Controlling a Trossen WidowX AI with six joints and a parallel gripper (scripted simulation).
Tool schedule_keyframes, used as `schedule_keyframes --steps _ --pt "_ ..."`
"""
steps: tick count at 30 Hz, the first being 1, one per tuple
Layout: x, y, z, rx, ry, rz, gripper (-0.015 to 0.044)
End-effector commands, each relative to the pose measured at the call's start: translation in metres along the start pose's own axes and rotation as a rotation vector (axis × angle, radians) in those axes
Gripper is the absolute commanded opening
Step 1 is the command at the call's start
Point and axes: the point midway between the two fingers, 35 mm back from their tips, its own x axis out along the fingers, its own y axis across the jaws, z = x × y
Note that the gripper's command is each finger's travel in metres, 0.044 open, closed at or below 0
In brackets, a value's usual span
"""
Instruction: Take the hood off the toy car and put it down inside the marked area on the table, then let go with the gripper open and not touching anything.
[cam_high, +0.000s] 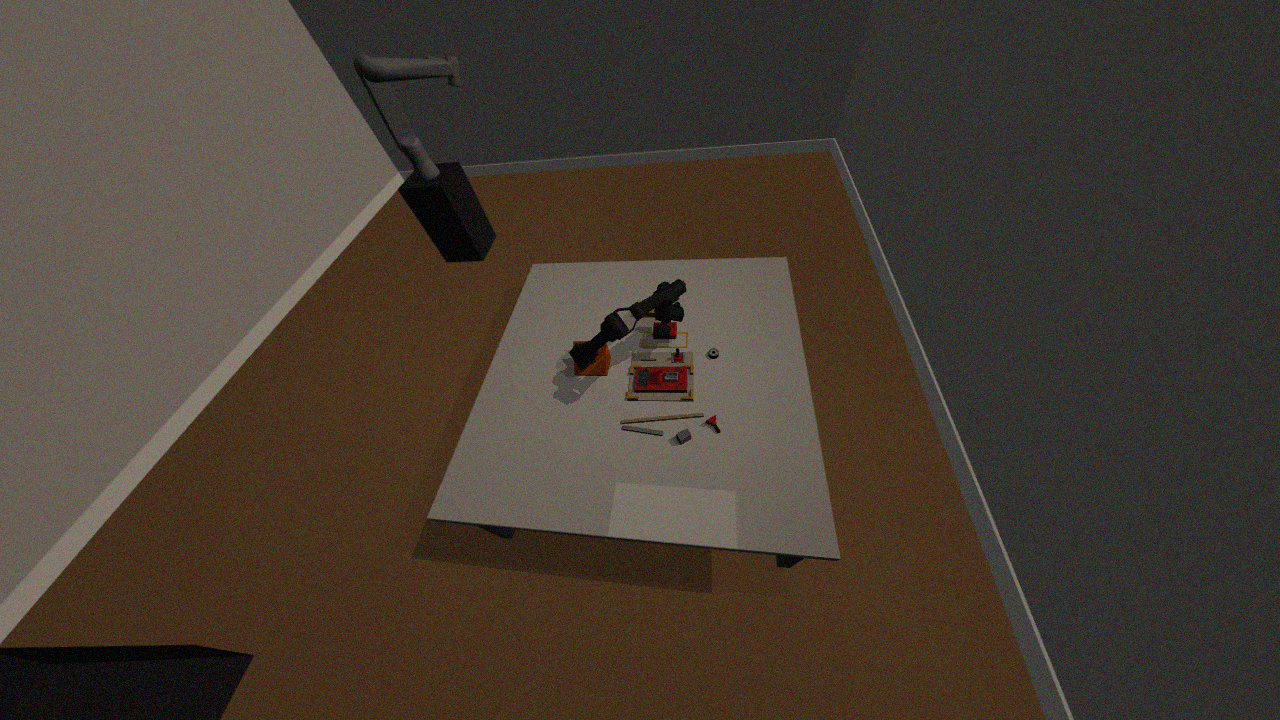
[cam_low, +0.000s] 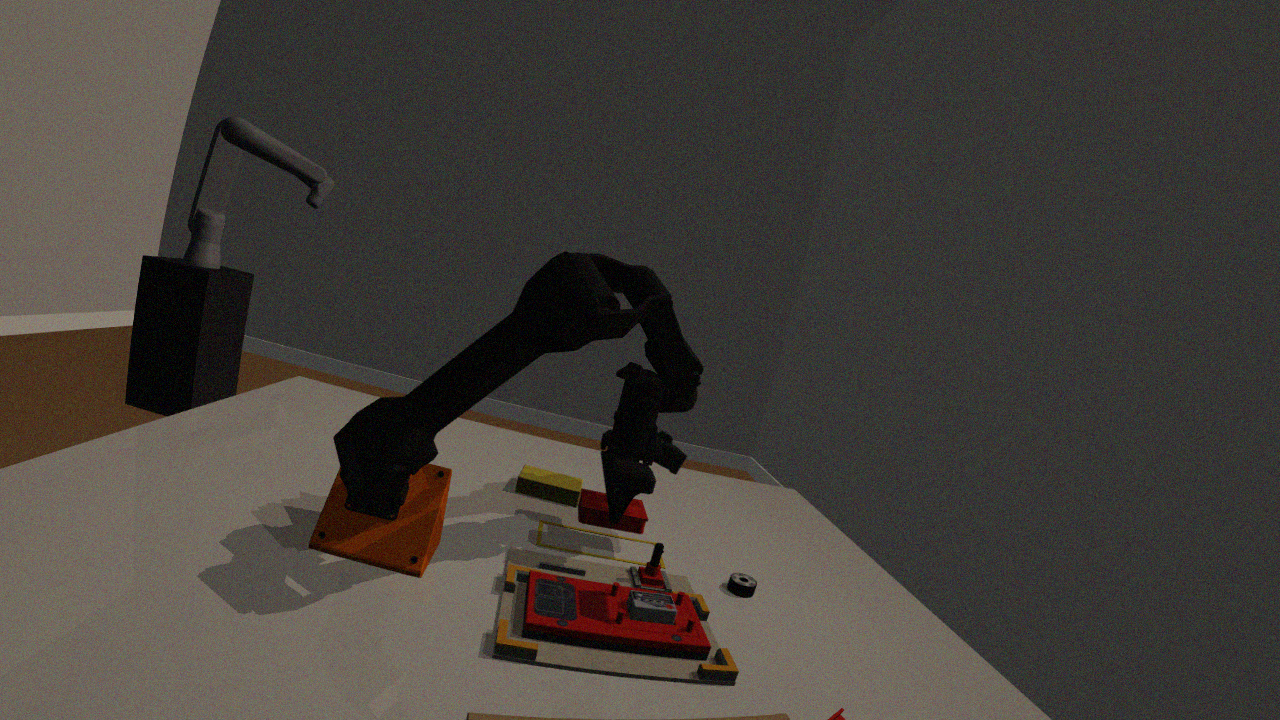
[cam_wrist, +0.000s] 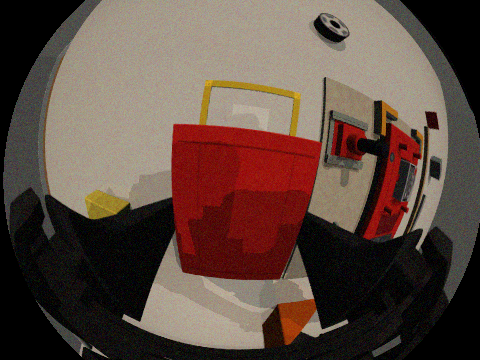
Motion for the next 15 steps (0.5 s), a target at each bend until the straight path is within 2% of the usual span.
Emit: schedule_keyframes --steps 1,15 --pt "0.007 -0.001 -0.002 -0.012 0.002 -0.011 0.0000" --pt "0.019 -0.002 -0.004 -0.011 0.002 -0.012 0.0000"
